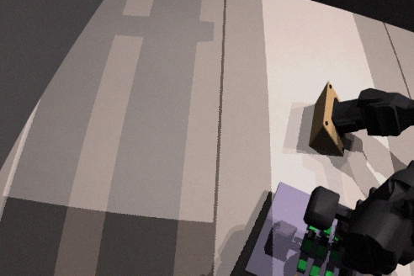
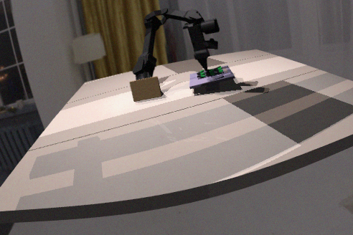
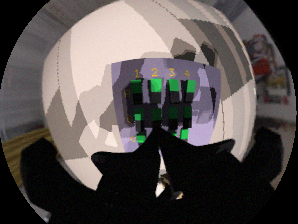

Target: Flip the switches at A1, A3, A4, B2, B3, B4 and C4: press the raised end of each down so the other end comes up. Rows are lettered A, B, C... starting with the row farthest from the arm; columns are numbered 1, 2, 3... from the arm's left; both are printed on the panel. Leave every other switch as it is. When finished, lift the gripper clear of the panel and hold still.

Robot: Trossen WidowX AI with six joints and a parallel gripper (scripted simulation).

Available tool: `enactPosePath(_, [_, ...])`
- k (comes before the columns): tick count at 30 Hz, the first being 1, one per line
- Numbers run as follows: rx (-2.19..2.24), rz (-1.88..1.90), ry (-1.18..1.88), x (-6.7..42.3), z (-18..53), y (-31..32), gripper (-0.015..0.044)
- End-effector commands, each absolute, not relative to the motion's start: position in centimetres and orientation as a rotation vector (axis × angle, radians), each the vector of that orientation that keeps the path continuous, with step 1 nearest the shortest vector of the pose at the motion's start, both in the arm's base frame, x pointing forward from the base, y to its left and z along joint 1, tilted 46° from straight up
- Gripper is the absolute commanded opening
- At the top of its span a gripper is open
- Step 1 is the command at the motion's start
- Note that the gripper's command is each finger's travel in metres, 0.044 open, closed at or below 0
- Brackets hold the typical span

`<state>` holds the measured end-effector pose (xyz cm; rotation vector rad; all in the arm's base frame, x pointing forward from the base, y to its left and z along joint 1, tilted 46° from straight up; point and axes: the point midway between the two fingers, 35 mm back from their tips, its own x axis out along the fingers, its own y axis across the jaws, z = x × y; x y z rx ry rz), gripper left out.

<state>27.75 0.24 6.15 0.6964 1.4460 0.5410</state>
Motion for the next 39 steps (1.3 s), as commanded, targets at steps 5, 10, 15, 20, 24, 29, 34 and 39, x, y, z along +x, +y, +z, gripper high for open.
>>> enactPosePath(5, [0.687, 0.545, 1.454, 27.7, 9.9, -3.8, 0.0000])
enactPosePath(10, [0.685, 0.544, 1.454, 27.5, 8.1, -5.6, 0.0000])
enactPosePath(15, [0.687, 0.538, 1.441, 27.6, 6.9, -4.4, 0.0000])
enactPosePath(20, [0.691, 0.534, 1.429, 27.6, 5.7, -3.1, 0.0000])
enactPosePath(24, [0.691, 0.534, 1.428, 27.6, 5.6, -3.0, 0.0000])
enactPosePath(29, [0.691, 0.535, 1.428, 27.6, 5.0, -2.4, 0.0000])
enactPosePath(34, [0.691, 0.535, 1.428, 27.7, 4.8, -2.1, 0.0000])
enactPosePath(39, [0.691, 0.535, 1.428, 27.7, 4.2, -1.5, 0.0000])
